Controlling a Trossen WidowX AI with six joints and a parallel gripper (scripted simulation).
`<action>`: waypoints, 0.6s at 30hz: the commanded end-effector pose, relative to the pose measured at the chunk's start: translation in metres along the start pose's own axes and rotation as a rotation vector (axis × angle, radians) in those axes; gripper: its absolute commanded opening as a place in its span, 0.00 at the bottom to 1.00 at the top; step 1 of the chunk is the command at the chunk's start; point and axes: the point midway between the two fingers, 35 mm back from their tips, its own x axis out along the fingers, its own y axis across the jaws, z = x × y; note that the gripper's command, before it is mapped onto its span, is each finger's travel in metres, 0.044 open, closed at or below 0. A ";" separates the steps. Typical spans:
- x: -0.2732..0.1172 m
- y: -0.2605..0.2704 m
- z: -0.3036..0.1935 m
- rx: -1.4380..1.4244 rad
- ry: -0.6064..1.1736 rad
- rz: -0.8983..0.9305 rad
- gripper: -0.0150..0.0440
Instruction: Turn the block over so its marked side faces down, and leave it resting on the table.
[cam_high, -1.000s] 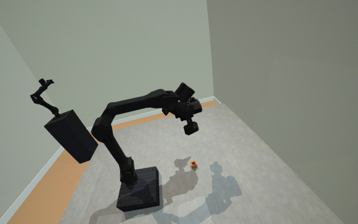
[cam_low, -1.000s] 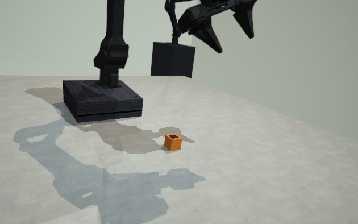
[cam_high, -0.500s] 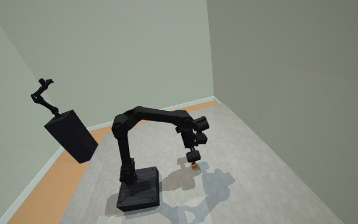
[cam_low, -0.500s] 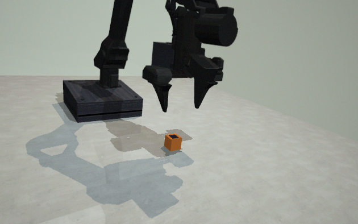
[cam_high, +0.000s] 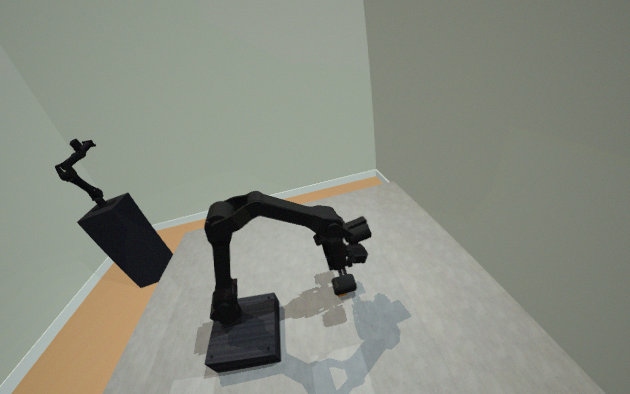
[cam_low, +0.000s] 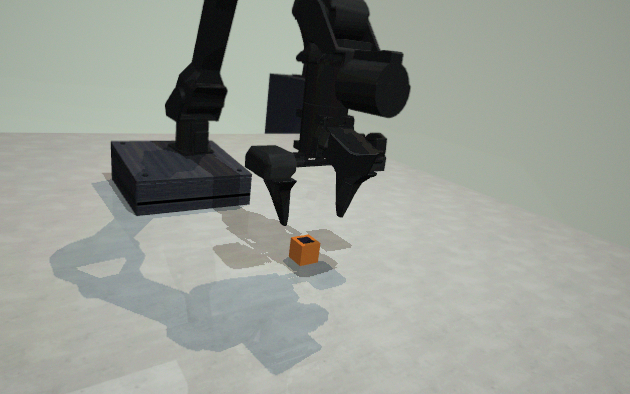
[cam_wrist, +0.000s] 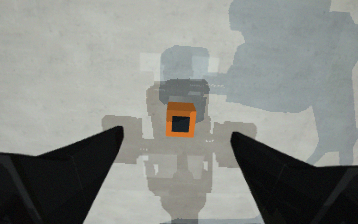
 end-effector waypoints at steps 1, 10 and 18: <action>0.016 -0.002 -0.005 -0.003 0.017 -0.009 1.00; 0.020 -0.002 -0.005 -0.003 0.017 -0.009 1.00; 0.033 -0.002 -0.005 -0.003 0.017 -0.009 1.00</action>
